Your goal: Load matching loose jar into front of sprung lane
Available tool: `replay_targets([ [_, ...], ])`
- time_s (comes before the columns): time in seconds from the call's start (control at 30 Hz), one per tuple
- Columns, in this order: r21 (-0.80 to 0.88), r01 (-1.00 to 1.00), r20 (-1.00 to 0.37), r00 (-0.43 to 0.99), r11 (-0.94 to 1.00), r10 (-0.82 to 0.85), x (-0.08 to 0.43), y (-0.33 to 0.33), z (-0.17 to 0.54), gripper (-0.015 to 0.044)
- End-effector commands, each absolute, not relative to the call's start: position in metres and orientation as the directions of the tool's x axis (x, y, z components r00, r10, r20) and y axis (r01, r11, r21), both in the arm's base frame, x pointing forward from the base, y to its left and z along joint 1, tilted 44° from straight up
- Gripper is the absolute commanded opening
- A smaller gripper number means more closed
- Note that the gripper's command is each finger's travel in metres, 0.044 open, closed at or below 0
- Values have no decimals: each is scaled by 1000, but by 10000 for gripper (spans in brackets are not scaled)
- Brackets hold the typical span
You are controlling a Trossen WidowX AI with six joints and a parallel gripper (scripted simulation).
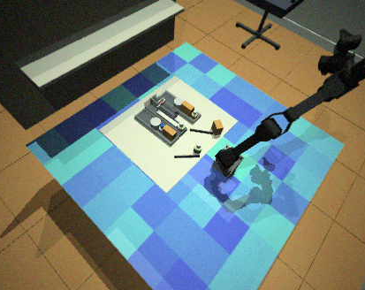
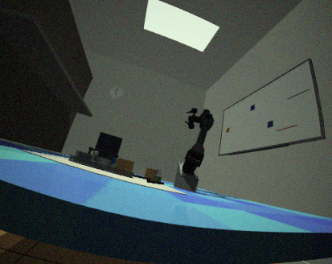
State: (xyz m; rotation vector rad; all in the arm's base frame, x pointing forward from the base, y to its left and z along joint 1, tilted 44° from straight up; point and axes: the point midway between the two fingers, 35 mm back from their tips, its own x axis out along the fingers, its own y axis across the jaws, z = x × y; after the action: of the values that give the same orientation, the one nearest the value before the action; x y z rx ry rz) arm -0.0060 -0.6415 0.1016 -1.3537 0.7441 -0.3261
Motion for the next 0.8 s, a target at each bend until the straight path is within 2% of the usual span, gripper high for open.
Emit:
replay_targets([
  [0.0, -955, -199, -294, 734, 220, -612, -5, -641, 101, 426],
  [0.03, -953, -194, -299, 735, 233, -608, -1, -640, 101, 440],
  [0.37, -827, -114, -416, 783, 550, -463, 92, -601, 84, 440],
  [0.77, -367, -211, -599, 799, 906, -57, 250, -448, 65, 440],
])
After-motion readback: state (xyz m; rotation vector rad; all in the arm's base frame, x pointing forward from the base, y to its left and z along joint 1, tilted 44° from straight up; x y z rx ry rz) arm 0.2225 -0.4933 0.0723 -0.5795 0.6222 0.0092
